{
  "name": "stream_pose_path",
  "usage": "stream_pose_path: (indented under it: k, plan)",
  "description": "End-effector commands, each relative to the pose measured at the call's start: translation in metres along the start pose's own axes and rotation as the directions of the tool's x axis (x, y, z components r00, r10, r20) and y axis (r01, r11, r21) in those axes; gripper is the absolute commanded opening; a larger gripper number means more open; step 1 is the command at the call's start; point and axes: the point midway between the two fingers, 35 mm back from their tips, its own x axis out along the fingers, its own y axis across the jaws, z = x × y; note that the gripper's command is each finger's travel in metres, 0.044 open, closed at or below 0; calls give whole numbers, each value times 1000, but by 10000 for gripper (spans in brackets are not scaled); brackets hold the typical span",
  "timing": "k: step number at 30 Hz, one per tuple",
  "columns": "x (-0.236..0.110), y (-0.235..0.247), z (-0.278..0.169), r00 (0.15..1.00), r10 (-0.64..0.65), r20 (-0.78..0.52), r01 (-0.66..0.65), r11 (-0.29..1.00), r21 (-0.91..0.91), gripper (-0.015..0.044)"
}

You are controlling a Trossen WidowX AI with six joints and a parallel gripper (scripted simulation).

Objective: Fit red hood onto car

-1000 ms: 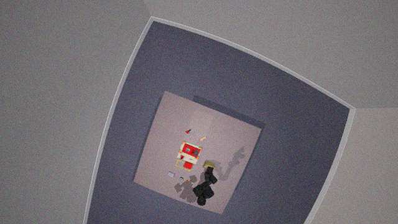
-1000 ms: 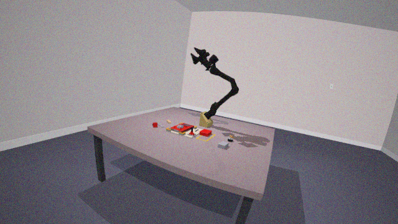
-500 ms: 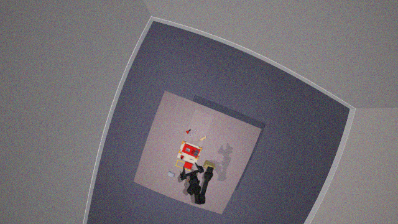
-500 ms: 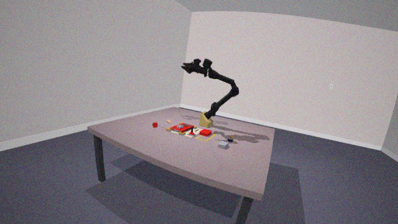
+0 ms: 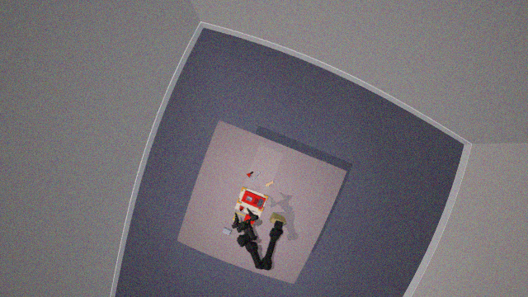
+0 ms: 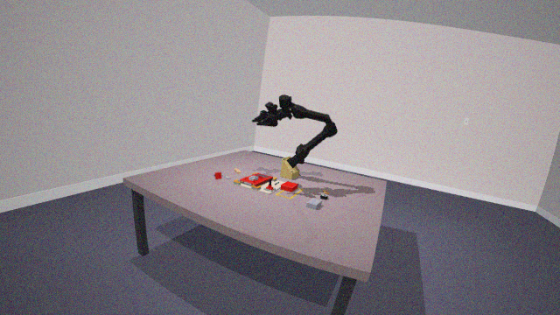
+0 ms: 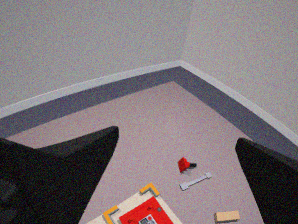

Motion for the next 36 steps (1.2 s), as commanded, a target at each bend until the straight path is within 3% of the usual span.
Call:
stream_pose_path:
  k: [1,11,22,28,36]
  plan:
    - [7,23,-43,986,48,-157,-63,994,-92,440]
    - [-2,69,-147,851,115,-512,-274,930,-247,440]
    - [-48,98,-253,558,110,-823,-543,798,-261,440]
    - [-80,103,-295,388,85,-918,-650,731,-207,440]
    - [-81,100,-296,383,84,-920,-652,730,-205,440]
